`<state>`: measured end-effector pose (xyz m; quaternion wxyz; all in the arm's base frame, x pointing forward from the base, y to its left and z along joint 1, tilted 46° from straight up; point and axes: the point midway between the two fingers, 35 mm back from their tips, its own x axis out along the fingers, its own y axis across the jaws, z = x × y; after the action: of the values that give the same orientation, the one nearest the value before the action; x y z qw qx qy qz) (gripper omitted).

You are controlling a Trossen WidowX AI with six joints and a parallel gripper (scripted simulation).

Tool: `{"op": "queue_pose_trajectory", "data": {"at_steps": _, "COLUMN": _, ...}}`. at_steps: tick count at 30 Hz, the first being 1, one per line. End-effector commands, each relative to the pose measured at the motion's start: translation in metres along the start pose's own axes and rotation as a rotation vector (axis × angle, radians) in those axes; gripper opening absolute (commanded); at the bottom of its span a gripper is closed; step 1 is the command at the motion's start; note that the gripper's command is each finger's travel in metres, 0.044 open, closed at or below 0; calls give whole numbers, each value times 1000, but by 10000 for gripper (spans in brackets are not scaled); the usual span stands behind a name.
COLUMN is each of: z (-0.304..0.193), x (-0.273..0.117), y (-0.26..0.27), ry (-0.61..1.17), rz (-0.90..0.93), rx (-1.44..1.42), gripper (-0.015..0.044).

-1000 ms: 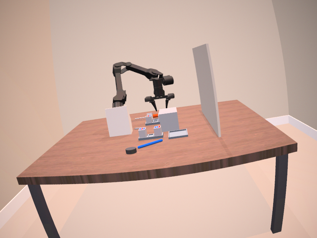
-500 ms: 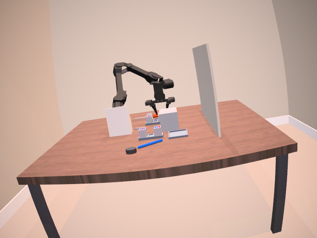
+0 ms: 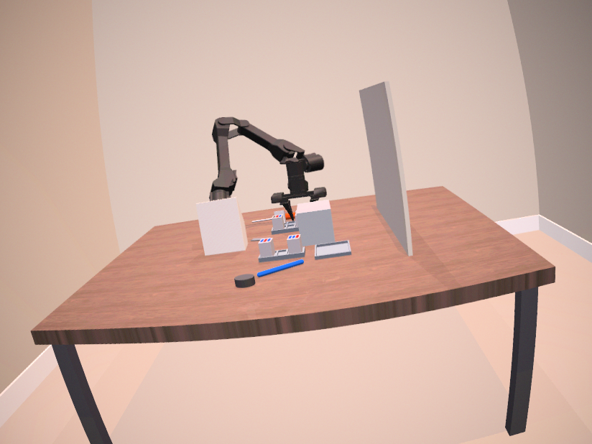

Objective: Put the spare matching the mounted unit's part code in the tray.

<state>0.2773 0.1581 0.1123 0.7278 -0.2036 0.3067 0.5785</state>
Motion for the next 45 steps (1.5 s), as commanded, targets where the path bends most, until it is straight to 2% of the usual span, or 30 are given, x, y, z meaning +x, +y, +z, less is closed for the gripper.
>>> {"op": "queue_pose_trajectory", "data": {"at_steps": 1, "z": -1, "x": 2, "y": 0, "ry": 3, "rz": -1, "rx": 4, "gripper": 300}}
{"op": "queue_pose_trajectory", "data": {"at_steps": 2, "z": -1, "x": 2, "y": 0, "ry": 3, "rz": -1, "rx": 4, "gripper": 300}}
{"op": "queue_pose_trajectory", "data": {"at_steps": 7, "z": 0, "x": 1, "y": 0, "ry": 0, "rz": 0, "rx": 1, "gripper": 169}}
{"op": "queue_pose_trajectory", "data": {"at_steps": 15, "z": 0, "x": 1, "y": 0, "ry": 0, "rz": 0, "rx": 1, "gripper": 115}}
{"op": "queue_pose_trajectory", "data": {"at_steps": 19, "z": 0, "x": 1, "y": 0, "ry": 0, "rz": 0, "rx": 1, "gripper": 10}}
{"op": "queue_pose_trajectory", "data": {"at_steps": 20, "z": 0, "x": 1, "y": 0, "ry": 0, "rz": 0, "rx": 1, "gripper": 0}}
{"op": "queue_pose_trajectory", "data": {"at_steps": 29, "z": 0, "x": -3, "y": -1, "ry": 2, "rz": 0, "rx": 1, "gripper": 0}}
{"op": "queue_pose_trajectory", "data": {"at_steps": 41, "z": -1, "x": -74, "y": -1, "ry": 8, "rz": -1, "rx": 4, "gripper": 0}}
{"op": "queue_pose_trajectory", "data": {"at_steps": 45, "z": -1, "x": -78, "y": 0, "ry": 7, "rz": -1, "rx": 5, "gripper": 0}}
